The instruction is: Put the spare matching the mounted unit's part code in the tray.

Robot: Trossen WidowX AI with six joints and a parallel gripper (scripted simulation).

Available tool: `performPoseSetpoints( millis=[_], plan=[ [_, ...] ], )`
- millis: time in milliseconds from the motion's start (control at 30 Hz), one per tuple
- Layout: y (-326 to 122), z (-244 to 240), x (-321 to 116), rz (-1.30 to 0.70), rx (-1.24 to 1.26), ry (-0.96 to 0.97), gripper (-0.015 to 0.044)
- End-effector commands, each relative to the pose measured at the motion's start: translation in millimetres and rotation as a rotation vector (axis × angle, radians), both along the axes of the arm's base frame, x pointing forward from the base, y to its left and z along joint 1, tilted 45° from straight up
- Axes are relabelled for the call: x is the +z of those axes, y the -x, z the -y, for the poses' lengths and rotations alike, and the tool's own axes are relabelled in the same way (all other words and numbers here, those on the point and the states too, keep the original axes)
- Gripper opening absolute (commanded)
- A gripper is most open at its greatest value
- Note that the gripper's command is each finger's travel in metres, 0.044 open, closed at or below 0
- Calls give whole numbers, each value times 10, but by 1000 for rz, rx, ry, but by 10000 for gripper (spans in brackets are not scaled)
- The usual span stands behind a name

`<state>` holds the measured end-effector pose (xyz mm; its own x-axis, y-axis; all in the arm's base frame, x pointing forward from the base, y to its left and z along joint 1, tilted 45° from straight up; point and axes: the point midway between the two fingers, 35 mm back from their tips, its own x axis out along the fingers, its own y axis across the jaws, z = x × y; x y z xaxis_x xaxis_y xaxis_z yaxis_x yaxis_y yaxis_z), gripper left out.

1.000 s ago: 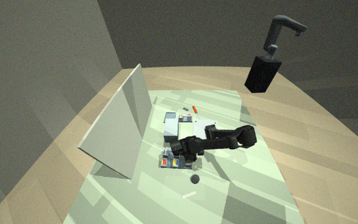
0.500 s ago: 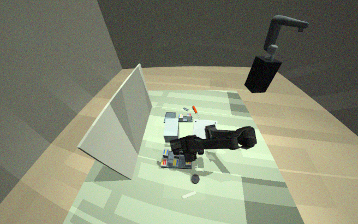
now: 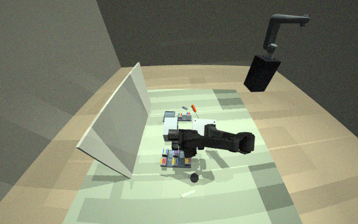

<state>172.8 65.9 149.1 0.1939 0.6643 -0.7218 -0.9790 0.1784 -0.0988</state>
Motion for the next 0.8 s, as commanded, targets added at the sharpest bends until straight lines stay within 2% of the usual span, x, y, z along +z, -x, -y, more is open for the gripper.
performPoseSetpoints(
  millis=[0, 233, 567, 767],
  plan=[
    [37, 85, 136, 4, 0, -13, 0],
    [40, 80, 112, 1, -2, -7, 0],
    [81, 288, 392, 2, 0, -13, 0],
    [5, 366, 376, -6, 2, 6, 0]
  ],
)
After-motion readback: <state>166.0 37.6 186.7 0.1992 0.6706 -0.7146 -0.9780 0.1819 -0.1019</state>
